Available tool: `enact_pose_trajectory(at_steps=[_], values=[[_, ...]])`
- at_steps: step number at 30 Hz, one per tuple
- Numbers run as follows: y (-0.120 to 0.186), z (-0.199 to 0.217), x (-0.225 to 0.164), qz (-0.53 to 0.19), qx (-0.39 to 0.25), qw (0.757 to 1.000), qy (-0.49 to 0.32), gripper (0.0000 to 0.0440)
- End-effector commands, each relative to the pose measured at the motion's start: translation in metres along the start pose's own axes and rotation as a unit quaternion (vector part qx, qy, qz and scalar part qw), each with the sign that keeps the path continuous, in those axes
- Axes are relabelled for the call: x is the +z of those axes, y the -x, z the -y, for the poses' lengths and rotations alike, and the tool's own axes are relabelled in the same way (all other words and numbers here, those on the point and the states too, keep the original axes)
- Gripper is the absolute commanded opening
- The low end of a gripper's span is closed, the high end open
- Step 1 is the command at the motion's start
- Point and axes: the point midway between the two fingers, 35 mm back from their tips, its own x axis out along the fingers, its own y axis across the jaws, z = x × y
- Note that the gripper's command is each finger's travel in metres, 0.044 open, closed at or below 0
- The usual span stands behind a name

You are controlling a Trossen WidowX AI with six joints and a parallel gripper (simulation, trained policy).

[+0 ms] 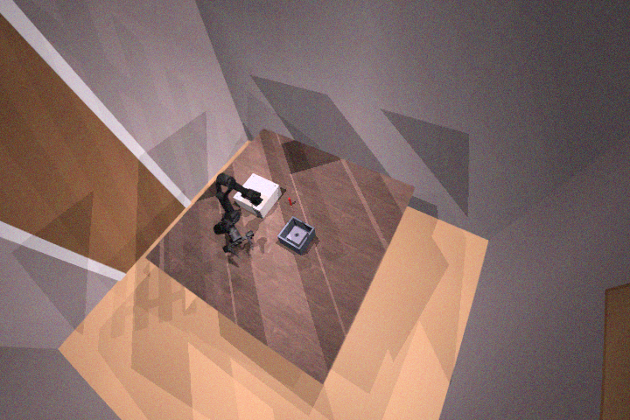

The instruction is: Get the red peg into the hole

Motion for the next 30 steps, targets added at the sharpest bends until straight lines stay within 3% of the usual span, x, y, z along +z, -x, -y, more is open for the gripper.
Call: enact_pose_trajectory(at_steps=[1,5,15,22,30], values=[[-0.003,0.0,-0.004,-0.003,-0.002,1.0,0.01,0.0413],[-0.021,0.009,-0.021,-0.005,-0.017,0.998,0.052,0.044],[-0.067,0.06,-0.079,-0.018,-0.067,0.975,0.21,0.044],[-0.088,0.103,-0.122,-0.039,-0.096,0.942,0.32,0.044],[-0.1,0.167,-0.17,-0.064,-0.136,0.888,0.436,0.044]])
